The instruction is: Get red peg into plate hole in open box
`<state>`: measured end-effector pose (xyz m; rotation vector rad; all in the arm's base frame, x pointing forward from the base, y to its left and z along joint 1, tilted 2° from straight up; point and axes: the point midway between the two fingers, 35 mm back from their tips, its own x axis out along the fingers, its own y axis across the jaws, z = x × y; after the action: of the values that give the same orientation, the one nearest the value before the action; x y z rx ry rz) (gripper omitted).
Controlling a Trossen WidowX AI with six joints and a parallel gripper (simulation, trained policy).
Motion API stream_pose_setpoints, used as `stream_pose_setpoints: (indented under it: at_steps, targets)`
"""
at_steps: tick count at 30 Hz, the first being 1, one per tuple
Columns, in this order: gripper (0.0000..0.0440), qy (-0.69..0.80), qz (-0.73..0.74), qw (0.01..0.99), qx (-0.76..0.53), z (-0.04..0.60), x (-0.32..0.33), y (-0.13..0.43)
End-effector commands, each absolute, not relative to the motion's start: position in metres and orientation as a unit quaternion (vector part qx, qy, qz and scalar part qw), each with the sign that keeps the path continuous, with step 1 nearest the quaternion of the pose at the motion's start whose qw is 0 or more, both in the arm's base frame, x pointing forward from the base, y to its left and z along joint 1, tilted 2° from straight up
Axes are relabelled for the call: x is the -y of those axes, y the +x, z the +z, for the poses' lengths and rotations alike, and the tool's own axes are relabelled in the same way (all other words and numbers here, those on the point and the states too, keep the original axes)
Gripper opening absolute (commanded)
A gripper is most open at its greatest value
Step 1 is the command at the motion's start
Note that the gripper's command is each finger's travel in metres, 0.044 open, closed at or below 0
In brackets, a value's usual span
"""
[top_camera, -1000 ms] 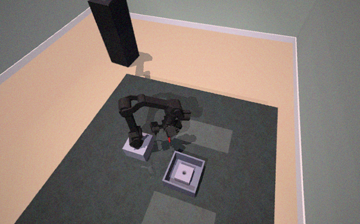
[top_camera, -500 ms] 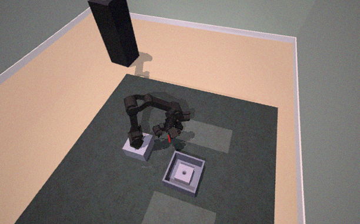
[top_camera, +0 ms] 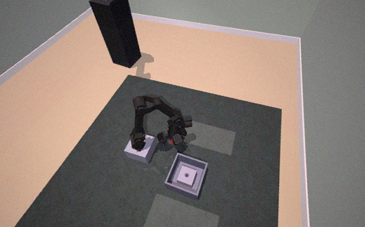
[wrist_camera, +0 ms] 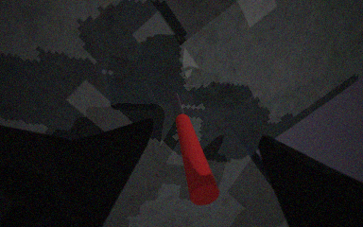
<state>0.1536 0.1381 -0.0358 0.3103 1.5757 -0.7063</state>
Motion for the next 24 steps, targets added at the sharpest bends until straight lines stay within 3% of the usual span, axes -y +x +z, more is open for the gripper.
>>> stream_pose_setpoints:
  at_steps: [1,14,24]
  targets:
    - [0.0323,0.132,-0.31,0.639,-0.692,-0.05,-0.135,0.151]
    - [0.0,0.102,-0.339,0.614,-0.706,-0.068,-0.124,0.137]
    - [0.0,0.09,-0.338,0.635,-0.689,-0.044,-0.13,0.155]
